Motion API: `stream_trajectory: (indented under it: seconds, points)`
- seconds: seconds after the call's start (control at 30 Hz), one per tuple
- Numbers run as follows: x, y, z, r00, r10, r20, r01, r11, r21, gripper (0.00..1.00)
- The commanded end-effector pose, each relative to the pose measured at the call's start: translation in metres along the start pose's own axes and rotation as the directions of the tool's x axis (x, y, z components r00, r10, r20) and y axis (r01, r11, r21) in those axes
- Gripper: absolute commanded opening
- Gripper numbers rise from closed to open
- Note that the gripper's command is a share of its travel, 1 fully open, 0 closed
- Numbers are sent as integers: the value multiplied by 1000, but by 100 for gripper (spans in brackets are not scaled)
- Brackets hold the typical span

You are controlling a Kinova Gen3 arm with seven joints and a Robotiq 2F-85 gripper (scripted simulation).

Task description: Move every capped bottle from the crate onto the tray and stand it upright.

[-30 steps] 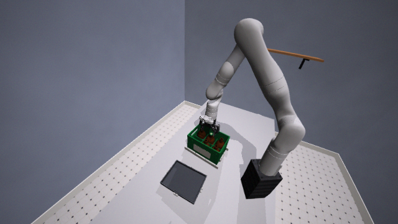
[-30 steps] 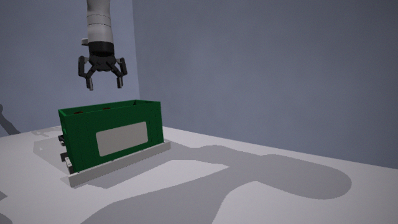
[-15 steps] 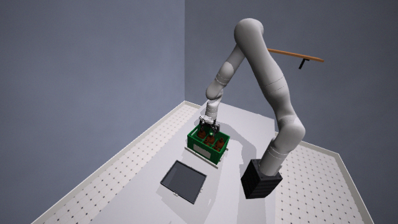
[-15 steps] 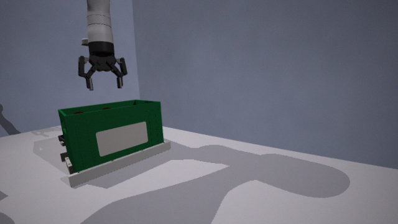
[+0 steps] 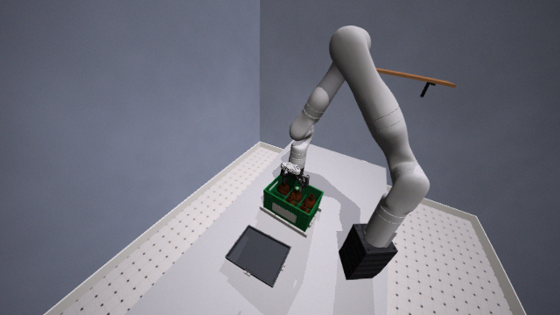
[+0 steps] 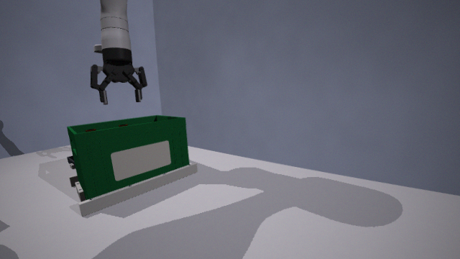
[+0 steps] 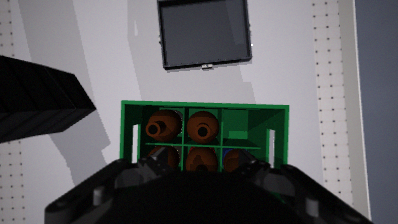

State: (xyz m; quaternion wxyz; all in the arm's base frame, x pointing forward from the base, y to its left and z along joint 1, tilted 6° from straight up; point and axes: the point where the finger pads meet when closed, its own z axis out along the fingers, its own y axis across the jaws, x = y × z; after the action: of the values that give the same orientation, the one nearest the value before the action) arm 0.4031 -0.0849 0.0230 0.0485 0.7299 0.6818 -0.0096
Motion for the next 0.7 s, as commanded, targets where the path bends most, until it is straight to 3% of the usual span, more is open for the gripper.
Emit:
stream_trajectory:
  seconds: [0.0, 0.47, 0.67]
  points:
    - [-3, 0, 0, 1000, -13, 0, 13, 1000, -2, 60]
    - [-50, -1, 5, 982, -191, 1, 191, 982, -1, 60]
    - [-48, -3, 5, 973, -232, 2, 232, 973, 3, 60]
